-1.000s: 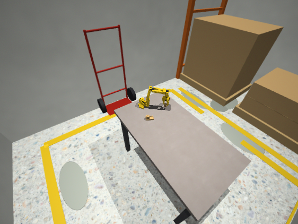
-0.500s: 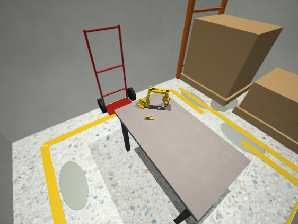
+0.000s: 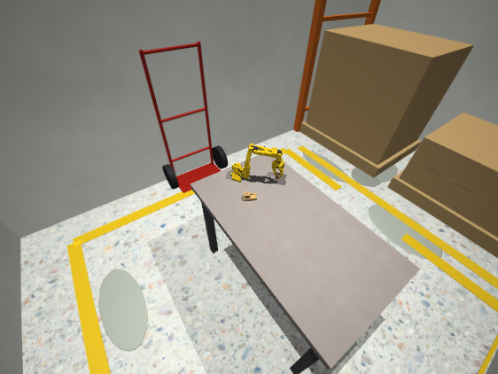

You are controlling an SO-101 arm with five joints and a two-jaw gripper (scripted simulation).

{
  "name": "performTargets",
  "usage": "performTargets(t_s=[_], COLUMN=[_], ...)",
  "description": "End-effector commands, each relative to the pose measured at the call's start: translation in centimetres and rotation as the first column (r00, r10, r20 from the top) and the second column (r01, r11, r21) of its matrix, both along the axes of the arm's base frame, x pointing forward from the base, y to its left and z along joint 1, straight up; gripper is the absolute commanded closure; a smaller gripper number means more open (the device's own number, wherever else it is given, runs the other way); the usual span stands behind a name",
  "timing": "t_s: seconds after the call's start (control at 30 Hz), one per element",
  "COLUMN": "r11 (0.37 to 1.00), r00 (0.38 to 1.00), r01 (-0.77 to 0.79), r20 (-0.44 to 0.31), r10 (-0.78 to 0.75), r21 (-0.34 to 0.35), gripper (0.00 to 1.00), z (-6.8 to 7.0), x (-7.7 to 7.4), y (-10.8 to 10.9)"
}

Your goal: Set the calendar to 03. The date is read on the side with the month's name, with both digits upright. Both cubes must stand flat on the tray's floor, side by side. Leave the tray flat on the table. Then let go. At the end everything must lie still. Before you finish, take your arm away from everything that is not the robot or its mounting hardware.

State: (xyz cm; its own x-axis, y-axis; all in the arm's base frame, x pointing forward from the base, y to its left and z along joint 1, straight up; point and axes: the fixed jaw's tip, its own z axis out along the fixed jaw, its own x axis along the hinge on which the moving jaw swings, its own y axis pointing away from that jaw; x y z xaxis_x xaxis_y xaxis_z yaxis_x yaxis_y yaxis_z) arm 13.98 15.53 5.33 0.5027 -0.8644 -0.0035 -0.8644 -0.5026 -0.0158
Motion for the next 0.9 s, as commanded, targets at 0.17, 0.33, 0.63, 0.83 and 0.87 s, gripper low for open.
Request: performTargets(t_s=[0.17,0.33,0.63,0.83,0.87], r11=[1.000,1.000,1.000,1.000,1.000], r00=[1.000,1.000,1.000,1.000,1.000], r01=[-0.008,-0.008,-0.008,-0.008,-0.008], r20=[0.020,0.020,0.020,0.020,0.020], r10=[0.008,0.008,0.008,0.008,0.008], r21=[0.024,0.024,0.024,0.024,0.024], gripper=[1.00,1.00,1.00,1.00,1.00], z=[0.25,-0.05,-0.32,-0.51,-0.58], x=[0.12,0.13,0.14,0.14,0.14], y=[0.36,0.37,0.37,0.38,0.38])
